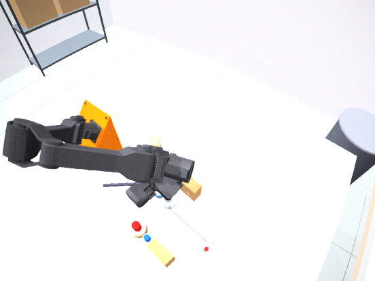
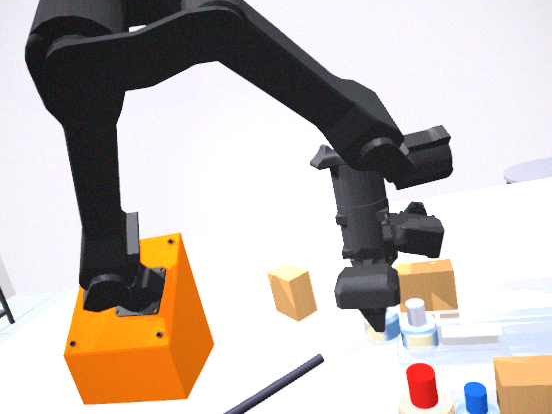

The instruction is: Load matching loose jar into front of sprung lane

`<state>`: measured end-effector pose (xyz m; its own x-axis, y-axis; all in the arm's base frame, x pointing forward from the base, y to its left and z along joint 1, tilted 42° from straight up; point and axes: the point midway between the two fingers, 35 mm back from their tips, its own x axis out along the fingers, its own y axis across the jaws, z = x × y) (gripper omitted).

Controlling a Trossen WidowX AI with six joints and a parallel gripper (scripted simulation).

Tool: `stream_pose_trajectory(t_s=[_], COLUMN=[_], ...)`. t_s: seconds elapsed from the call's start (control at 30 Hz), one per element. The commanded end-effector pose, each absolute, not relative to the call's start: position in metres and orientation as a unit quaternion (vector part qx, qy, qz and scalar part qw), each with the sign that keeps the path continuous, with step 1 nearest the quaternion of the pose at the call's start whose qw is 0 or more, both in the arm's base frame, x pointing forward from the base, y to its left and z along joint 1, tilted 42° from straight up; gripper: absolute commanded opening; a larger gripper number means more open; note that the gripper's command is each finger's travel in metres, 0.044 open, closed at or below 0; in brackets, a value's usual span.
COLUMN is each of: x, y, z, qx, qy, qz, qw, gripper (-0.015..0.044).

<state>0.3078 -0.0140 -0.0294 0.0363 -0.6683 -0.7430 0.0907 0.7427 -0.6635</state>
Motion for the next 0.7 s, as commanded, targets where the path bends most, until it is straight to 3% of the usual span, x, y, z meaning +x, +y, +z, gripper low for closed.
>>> stream_pose_trajectory(t_s=[0.0,0.67], x=[0.3165,0.3249], y=[-0.0136,-0.014], z=[-0.0269,-0.0255], qx=[-0.225,-0.225], qy=[0.628,0.628], qz=[-0.279,-0.279], qw=[0.69,0.691], gripper=[0.0,0.0])
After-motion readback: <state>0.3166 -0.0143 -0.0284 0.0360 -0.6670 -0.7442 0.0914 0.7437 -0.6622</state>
